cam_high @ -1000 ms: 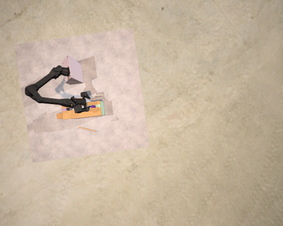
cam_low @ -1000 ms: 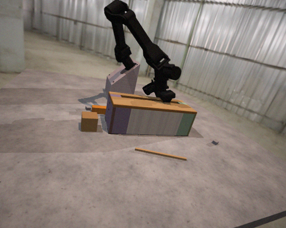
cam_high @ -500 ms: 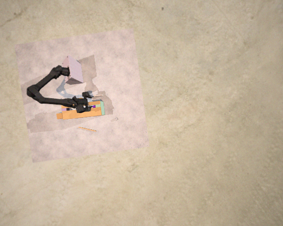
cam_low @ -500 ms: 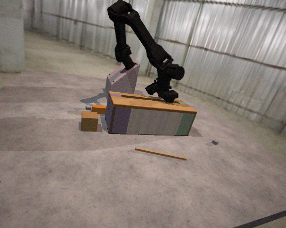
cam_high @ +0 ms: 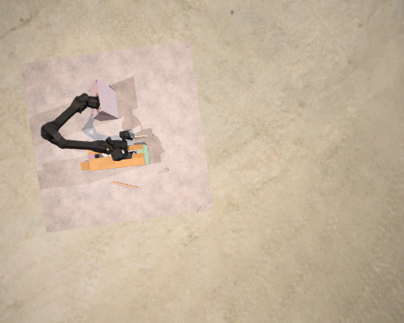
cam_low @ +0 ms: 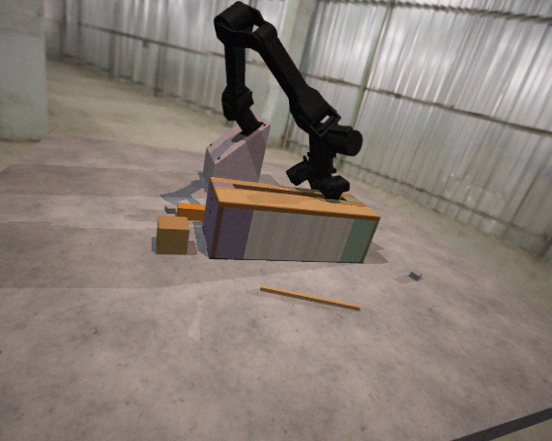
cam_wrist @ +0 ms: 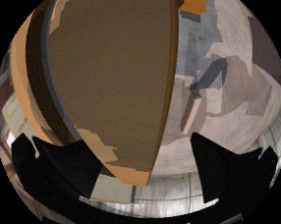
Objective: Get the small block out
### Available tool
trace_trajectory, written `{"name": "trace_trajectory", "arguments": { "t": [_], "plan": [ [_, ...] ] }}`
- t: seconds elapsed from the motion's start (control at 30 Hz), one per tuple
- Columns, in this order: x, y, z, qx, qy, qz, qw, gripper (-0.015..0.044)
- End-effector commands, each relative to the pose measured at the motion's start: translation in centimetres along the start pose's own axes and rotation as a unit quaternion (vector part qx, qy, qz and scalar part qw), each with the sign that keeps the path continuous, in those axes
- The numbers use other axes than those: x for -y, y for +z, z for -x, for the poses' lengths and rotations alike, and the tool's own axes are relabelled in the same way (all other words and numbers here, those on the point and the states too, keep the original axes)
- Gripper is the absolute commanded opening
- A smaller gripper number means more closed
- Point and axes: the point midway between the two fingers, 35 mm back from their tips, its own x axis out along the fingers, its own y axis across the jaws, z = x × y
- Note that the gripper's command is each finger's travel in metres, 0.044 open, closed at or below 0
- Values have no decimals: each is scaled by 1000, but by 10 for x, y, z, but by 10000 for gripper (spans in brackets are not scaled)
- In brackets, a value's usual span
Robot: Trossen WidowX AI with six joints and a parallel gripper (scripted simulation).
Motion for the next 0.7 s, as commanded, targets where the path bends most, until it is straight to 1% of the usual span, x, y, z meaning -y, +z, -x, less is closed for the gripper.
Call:
{"name": "trace_trajectory", "arguments": {
  "t": [0.0, 0.13, 0.2, 0.27, 0.37, 0.57, 0.6, 0.67],
  "plan": [
    [0, -6, -1, -3, 1, 0, 1000, 400],
    [0, -9, -2, -3, 1, 0, 1000, 400],
    [-1, -11, 5, -3, 1, 0, 1000, 400],
    [-2, -16, 20, -3, 0, 0, 1000, 400],
    [0, -25, 54, -2, 0, 0, 1000, 400],
    [-3, -26, 55, -2, 7, 2, 1000, 400],
    [-3, -26, 55, -1, 7, 11, 1000, 374],
    [-1, -29, 54, 6, 10, 82, 997, 321]
  ]
}}
